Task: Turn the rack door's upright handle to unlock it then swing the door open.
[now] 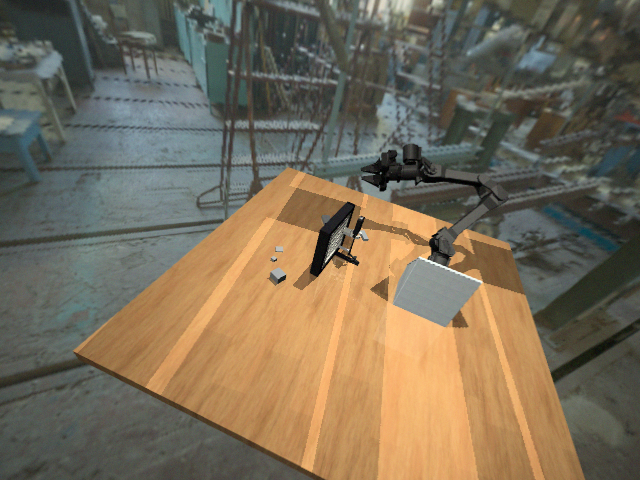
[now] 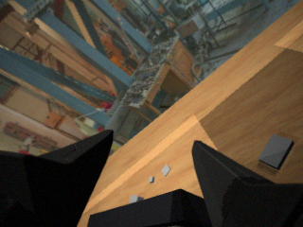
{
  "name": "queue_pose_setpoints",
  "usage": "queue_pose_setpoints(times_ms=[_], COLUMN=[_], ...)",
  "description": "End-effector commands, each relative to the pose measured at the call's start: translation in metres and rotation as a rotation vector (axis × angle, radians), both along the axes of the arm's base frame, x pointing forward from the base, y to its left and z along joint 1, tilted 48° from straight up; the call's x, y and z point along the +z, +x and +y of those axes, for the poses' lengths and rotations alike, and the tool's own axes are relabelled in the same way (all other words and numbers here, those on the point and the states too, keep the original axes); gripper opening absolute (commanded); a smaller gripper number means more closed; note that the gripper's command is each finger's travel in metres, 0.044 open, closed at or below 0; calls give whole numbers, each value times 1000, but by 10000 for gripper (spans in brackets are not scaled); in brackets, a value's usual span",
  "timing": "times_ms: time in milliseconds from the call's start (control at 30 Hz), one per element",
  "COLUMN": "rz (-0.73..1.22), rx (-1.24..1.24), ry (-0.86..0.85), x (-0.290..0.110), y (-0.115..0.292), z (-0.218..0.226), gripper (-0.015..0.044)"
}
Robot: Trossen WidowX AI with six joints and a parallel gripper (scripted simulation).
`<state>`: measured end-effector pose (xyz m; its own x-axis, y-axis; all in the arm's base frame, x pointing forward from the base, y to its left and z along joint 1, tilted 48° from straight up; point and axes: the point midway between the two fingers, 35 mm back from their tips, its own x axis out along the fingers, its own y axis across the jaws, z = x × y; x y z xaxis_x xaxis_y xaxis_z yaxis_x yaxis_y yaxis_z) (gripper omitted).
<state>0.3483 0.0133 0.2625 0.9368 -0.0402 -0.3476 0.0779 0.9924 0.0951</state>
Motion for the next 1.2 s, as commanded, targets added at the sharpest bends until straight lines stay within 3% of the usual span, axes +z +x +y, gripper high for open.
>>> queue_pose_setpoints(times_ms=[0,567,1167], rz=[114,571,945], rx=[-30,-175,-339], ry=[10,-66,-336], x=[-20,-92,-133], y=[5,2,-22], z=[4,19,29], gripper=[294,294,294])
